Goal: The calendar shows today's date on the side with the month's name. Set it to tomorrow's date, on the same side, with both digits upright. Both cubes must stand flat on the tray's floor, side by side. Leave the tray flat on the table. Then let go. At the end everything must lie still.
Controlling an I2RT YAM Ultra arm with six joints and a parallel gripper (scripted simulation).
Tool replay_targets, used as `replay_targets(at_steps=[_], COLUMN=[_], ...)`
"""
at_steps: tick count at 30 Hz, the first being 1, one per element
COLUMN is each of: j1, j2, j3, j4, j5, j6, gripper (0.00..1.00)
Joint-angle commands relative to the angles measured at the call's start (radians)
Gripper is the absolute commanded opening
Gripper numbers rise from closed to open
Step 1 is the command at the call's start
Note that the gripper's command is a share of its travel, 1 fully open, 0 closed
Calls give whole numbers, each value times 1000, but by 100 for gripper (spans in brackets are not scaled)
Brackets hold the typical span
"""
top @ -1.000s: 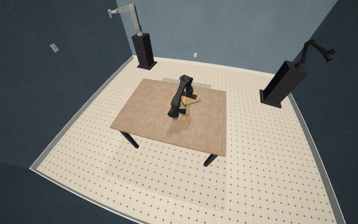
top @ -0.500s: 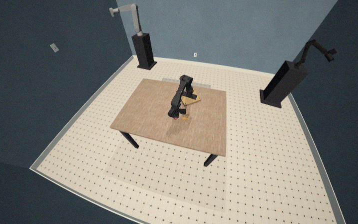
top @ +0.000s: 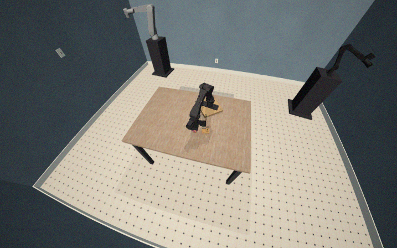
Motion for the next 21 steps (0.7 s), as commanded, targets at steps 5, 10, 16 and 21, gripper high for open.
replay_targets(at_steps=[5, 10, 16, 21], j1=[7, 7, -4, -19], j2=[-2, -2, -48, -110], j3=[6, 6, 38, 95], j4=[-8, -8, -50, -168], j5=[-3, -3, -3, -5], j6=[4, 4, -4, -15], gripper=[26, 26, 26, 26])
